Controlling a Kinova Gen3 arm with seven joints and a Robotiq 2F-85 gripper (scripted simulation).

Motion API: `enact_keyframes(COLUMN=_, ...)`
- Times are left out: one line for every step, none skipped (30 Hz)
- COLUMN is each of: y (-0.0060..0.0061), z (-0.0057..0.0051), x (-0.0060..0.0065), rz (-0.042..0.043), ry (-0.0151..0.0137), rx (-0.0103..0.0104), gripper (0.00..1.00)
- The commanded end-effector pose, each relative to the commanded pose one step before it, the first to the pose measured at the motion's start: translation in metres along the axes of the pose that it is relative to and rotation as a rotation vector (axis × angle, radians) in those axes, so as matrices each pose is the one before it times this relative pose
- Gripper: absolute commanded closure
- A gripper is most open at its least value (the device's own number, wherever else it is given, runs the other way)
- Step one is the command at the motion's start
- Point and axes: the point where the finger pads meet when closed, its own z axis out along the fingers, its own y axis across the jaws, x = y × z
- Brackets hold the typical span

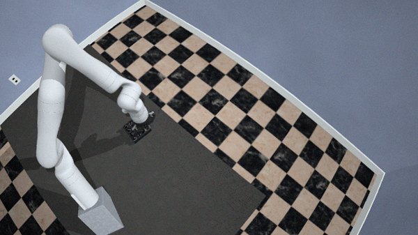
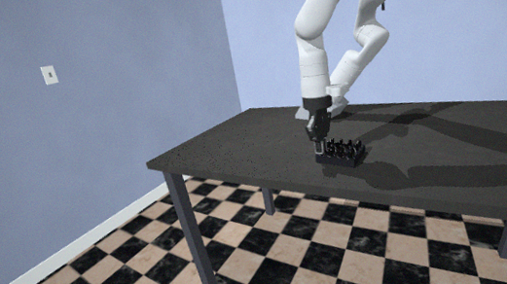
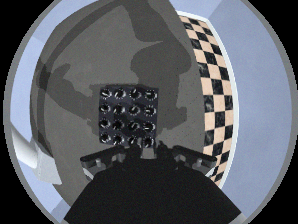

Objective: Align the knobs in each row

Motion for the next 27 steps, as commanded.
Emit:
enact_keyframes(y=0.00016, z=0.00027, x=0.00117, rz=0.00915, ry=0.00168, rx=-0.00093, gripper=0.81)
enact_keyframes(y=0.00000, z=0.00000, x=0.00000, rz=0.00000, ry=0.00000, rx=0.00000, gripper=0.81)
enact_keyframes(y=0.00000, z=0.00000, x=0.00000, rz=0.00000, ry=0.00000, rx=0.00000, gripper=0.81)
enact_keyframes(y=0.00000, z=0.00000, x=0.00000, rz=0.00000, ry=0.00000, rx=0.00000, gripper=0.81)
enact_keyframes(y=0.00000, z=0.00000, x=0.00000, rz=0.00000, ry=0.00000, rx=0.00000, gripper=0.81)
enact_keyframes(y=0.00000, z=0.00000, x=0.00000, rz=0.00000, ry=0.00000, rx=0.00000, gripper=0.81)
enact_keyframes(y=0.00000, z=0.00000, x=0.00000, rz=0.00000, ry=0.00000, rx=0.00000, gripper=0.81)
enact_keyframes(y=0.00001, z=-0.00003, x=0.00000, rz=-0.00001, ry=0.00000, rx=-0.00001, gripper=0.81)
enact_keyframes(y=0.00004, z=-0.00018, x=0.00000, rz=-0.00005, ry=-0.00001, rx=-0.00006, gripper=0.81)
enact_keyframes(y=0.00011, z=-0.00044, x=0.00000, rz=-0.00011, ry=-0.00002, rx=-0.00015, gripper=0.81)
enact_keyframes(y=0.00019, z=-0.00078, x=0.00000, rz=-0.00020, ry=-0.00003, rx=-0.00027, gripper=0.81)
enact_keyframes(y=0.00027, z=-0.00116, x=0.00000, rz=-0.00029, ry=-0.00006, rx=-0.00039, gripper=0.81)
enact_keyframes(y=0.00036, z=-0.00157, x=-0.00001, rz=-0.00038, ry=-0.00009, rx=-0.00051, gripper=0.81)
enact_keyframes(y=0.00048, z=-0.00196, x=-0.00001, rz=-0.00052, ry=-0.00011, rx=-0.00069, gripper=0.81)
enact_keyframes(y=0.00052, z=-0.00231, x=-0.00001, rz=-0.00057, ry=-0.00013, rx=-0.00075, gripper=0.81)
enact_keyframes(y=0.00046, z=-0.00260, x=-0.00001, rz=-0.00052, ry=-0.00012, rx=-0.00067, gripper=0.81)
enact_keyframes(y=0.00030, z=-0.00279, x=0.00000, rz=-0.00035, ry=-0.00007, rx=-0.00042, gripper=0.81)
enact_keyframes(y=0.00019, z=-0.00293, x=0.00001, rz=-0.00023, ry=-0.00003, rx=-0.00026, gripper=0.81)
enact_keyframes(y=0.00010, z=-0.00299, x=0.00001, rz=-0.00014, ry=-0.00004, rx=-0.00013, gripper=0.81)
enact_keyframes(y=0.00012, z=-0.00298, x=0.00002, rz=-0.00016, ry=-0.00001, rx=-0.00016, gripper=0.81)
enact_keyframes(y=0.00006, z=-0.00289, x=0.00002, rz=-0.00010, ry=-0.00001, rx=-0.00007, gripper=0.81)
enact_keyframes(y=0.00000, z=-0.00271, x=0.00002, rz=-0.00003, ry=0.00001, rx=0.00001, gripper=0.81)
enact_keyframes(y=0.00000, z=0.00000, x=0.00000, rz=0.00000, ry=0.00000, rx=0.00000, gripper=0.81)
enact_keyframes(y=0.00000, z=0.00000, x=0.00000, rz=0.00000, ry=0.00000, rx=0.00000, gripper=0.81)
enact_keyframes(y=-0.00147, z=-0.00214, x=0.00013, rz=0.00165, ry=0.00056, rx=0.00216, gripper=0.81)
enact_keyframes(y=0.00046, z=-0.00228, x=-0.00002, rz=-0.00054, ry=-0.00016, rx=-0.00067, gripper=0.81)
enact_keyframes(y=0.00041, z=-0.00193, x=-0.00002, rz=-0.00049, ry=-0.00014, rx=-0.00059, gripper=0.81)
